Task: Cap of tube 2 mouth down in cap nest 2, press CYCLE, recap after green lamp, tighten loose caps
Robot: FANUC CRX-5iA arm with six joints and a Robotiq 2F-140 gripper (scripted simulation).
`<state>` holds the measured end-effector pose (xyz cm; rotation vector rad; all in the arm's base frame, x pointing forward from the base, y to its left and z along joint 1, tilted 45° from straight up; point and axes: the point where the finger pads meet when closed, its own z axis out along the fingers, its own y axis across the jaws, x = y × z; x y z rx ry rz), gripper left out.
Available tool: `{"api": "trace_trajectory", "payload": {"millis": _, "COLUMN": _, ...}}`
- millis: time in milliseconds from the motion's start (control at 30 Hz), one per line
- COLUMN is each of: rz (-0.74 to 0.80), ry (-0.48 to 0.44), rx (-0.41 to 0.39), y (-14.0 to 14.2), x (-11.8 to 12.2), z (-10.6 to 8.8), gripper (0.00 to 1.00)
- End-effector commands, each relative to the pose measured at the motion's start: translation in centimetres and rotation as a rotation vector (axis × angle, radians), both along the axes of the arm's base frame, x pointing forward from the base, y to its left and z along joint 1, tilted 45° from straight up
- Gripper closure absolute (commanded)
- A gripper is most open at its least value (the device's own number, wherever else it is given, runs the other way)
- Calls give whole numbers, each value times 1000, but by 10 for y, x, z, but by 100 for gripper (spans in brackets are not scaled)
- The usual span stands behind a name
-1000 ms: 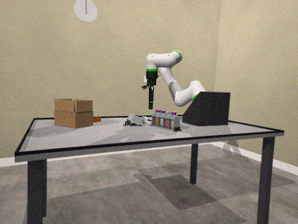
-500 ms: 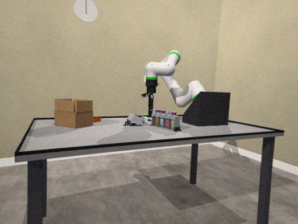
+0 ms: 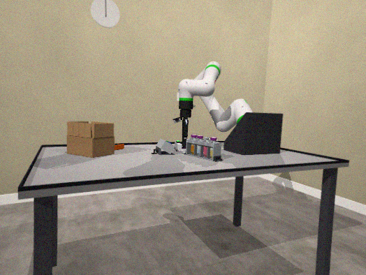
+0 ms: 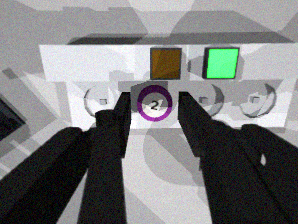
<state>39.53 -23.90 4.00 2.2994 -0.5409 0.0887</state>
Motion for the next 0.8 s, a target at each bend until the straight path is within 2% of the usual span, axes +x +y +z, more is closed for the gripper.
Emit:
{"api": "trace_trajectory", "payload": {"millis": 0, "rz": 1, "ry": -1, "rx": 0, "y": -1, "x": 0, "z": -1, "gripper": 64}}
{"api": "trace_trajectory", "payload": {"millis": 600, "rz": 1, "ry": -1, "rx": 0, "y": -5, "x": 0, "z": -5, "gripper": 64}}
{"api": "trace_trajectory", "payload": {"millis": 633, "rz": 1, "ry": -1, "rx": 0, "y": -5, "x": 0, "z": -5, "gripper": 70}}
{"api": "trace_trajectory", "payload": {"millis": 767, "rz": 1, "ry": -1, "rx": 0, "y": -5, "x": 0, "z": -5, "gripper": 70}}
